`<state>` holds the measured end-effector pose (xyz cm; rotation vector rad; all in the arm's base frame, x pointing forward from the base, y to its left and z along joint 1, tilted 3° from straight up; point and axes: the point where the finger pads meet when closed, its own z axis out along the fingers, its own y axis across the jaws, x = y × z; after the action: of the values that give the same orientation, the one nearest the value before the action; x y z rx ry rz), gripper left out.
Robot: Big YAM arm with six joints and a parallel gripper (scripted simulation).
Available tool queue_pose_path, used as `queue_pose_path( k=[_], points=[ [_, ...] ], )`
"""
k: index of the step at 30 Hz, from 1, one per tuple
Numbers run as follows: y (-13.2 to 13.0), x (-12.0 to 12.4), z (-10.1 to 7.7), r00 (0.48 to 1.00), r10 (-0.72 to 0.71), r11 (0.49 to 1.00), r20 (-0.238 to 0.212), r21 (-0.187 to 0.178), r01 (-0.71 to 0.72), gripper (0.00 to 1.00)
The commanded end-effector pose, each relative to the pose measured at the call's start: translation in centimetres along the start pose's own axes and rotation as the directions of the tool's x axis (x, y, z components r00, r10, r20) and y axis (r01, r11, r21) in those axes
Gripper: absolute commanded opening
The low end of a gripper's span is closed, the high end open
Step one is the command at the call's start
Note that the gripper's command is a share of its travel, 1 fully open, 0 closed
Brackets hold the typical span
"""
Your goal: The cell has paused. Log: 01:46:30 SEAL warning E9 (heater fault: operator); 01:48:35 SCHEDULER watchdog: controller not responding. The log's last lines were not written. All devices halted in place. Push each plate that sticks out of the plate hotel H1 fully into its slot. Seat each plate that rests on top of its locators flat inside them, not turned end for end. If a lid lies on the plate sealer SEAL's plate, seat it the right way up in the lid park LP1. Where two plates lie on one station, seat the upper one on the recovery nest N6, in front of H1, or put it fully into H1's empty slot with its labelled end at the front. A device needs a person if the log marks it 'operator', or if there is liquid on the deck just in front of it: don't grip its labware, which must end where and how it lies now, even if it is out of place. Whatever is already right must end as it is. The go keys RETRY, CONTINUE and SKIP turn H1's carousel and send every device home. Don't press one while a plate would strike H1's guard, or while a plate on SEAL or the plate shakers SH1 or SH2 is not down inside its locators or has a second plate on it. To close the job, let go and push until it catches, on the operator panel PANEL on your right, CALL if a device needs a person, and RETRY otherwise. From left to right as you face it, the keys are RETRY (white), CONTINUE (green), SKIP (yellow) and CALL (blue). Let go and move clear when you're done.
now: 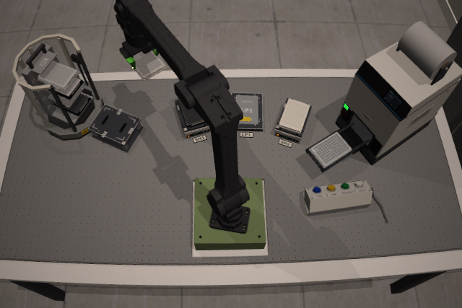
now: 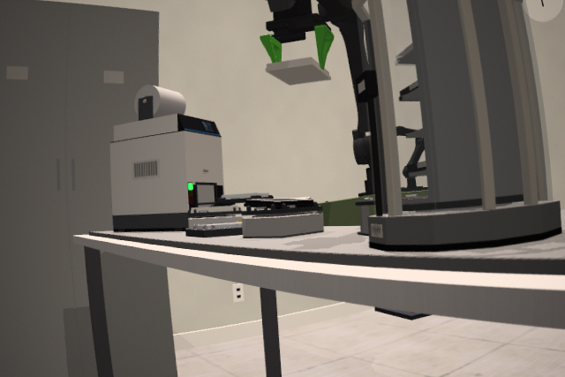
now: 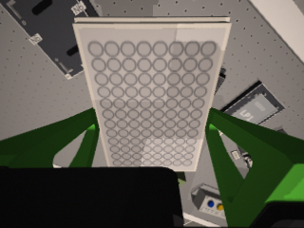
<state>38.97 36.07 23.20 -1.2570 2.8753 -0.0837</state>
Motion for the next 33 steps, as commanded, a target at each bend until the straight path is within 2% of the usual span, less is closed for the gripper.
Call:
queue_pose_path(
  k=[1, 5, 31, 33],
  points=[
    [0.7, -1.8, -1.9, 0.993, -0.115, 0.993, 0.037, 0.004, 0.115, 0.8],
    [2.0, -1.9, -1.9, 0.972, -0.232, 0.973, 0.037, 0.007, 0.232, 0.8],
    [10.2, -2.5, -1.8, 0.977, -0.21, 0.978, 0.037, 0.002, 0.211, 0.8],
    [10.2, -2.5, -1.8, 0.977, -0.21, 0.978, 0.037, 0.002, 0.211, 0.8]
  ],
)
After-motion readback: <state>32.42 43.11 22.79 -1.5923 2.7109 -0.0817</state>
